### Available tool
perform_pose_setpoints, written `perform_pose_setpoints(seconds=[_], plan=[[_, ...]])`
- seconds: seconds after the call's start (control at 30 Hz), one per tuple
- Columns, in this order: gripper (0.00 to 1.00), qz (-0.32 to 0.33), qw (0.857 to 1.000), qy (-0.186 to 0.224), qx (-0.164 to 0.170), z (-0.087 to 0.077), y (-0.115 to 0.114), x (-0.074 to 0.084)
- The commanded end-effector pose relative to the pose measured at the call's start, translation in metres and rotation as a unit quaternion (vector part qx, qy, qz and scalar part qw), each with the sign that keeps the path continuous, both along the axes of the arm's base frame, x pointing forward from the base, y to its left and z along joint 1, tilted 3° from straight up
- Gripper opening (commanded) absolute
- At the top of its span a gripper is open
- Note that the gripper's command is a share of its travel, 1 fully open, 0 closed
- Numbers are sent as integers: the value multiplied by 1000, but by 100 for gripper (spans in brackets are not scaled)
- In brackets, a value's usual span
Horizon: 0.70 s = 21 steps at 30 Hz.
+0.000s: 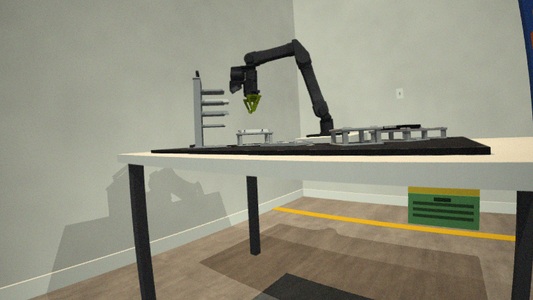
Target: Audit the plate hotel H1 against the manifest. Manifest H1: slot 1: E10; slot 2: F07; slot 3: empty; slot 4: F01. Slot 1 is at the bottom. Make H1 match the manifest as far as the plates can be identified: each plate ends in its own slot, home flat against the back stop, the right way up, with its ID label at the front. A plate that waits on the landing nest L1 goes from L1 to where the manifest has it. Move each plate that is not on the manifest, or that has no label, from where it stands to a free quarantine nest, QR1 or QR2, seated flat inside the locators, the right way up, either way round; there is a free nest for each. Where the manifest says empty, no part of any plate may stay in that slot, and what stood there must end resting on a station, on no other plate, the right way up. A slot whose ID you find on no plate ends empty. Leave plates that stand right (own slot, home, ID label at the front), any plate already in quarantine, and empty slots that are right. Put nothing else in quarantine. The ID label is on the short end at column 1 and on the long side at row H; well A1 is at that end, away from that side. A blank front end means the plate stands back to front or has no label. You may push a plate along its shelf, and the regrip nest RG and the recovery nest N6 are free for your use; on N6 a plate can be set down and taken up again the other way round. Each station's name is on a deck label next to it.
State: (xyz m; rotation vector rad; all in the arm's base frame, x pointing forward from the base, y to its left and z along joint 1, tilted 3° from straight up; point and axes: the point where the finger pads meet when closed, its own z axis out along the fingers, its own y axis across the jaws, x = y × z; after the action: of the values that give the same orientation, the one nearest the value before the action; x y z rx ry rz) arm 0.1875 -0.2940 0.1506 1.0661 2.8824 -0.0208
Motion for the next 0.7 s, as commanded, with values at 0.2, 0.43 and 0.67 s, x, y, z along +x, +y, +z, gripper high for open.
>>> perform_pose_setpoints(seconds=[0.2,0.43,0.67], plan=[[100,0,1000,2,3,22,4,-4],[100,0,1000,2,3,40,4,-5],[100,0,1000,-7,-12,57,-3,-1]])
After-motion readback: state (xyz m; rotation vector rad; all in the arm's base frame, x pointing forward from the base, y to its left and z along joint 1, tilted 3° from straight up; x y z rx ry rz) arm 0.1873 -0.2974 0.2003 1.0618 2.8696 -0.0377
